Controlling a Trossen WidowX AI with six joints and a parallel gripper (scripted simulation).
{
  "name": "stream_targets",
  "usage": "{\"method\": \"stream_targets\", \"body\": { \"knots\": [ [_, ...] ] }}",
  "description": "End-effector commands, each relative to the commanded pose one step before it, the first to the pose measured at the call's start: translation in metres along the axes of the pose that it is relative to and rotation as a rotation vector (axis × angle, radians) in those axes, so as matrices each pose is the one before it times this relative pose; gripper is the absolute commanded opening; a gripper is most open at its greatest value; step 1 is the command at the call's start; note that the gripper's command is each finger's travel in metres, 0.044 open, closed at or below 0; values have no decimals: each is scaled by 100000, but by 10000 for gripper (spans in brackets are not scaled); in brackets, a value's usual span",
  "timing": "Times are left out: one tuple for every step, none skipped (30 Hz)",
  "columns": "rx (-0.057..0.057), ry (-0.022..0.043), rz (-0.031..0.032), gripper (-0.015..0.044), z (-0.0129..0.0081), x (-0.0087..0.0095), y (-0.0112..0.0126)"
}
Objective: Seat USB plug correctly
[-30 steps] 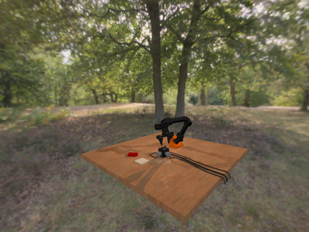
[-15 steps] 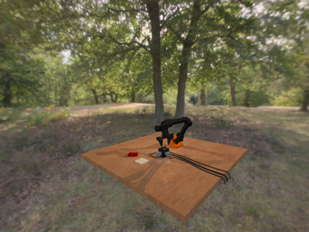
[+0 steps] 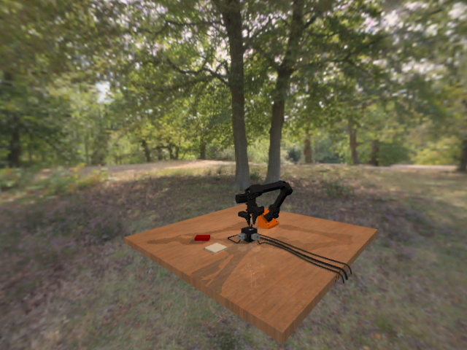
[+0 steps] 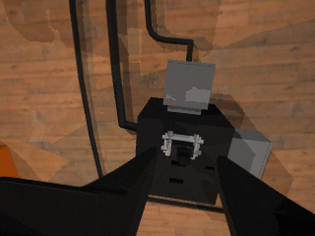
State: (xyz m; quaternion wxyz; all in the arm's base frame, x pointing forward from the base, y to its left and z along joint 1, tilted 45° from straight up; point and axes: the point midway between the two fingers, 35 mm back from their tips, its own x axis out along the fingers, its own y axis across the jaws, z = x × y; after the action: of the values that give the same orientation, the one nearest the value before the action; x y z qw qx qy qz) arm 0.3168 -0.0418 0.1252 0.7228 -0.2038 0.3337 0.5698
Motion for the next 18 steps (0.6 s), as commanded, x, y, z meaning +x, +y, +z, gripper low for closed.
{"method": "stream_targets", "body": {
  "knots": [
    [-39, 28, 22, 99, 7, -27, -4],
    [0, 0, 0, 72, 0, 0, 0],
    [0, 0, 0, 46, 0, 0, 0],
    [0, 0, 0, 20, 0, 0, 0],
    [0, 0, 0, 13, 0, 0, 0],
    [0, 0, 0, 7, 0, 0, 0],
    [0, 0, 0, 0, 0, 0, 0],
    [0, 0, 0, 0, 0, 0, 0],
    [0, 0, 0, 0, 0, 0, 0],
    [0, 0, 0, 0, 0, 0, 0],
    [0, 0, 0, 0, 0, 0, 0],
    [0, 0, 0, 0, 0, 0, 0],
    [0, 0, 0, 0, 0, 0, 0],
    [0, 0, 0, 0, 0, 0, 0],
    [0, 0, 0, 0, 0, 0, 0],
    [0, 0, 0, 0, 0, 0, 0],
    [0, 0, 0, 0, 0, 0, 0],
    [0, 0, 0, 0, 0, 0, 0]
  ]
}}
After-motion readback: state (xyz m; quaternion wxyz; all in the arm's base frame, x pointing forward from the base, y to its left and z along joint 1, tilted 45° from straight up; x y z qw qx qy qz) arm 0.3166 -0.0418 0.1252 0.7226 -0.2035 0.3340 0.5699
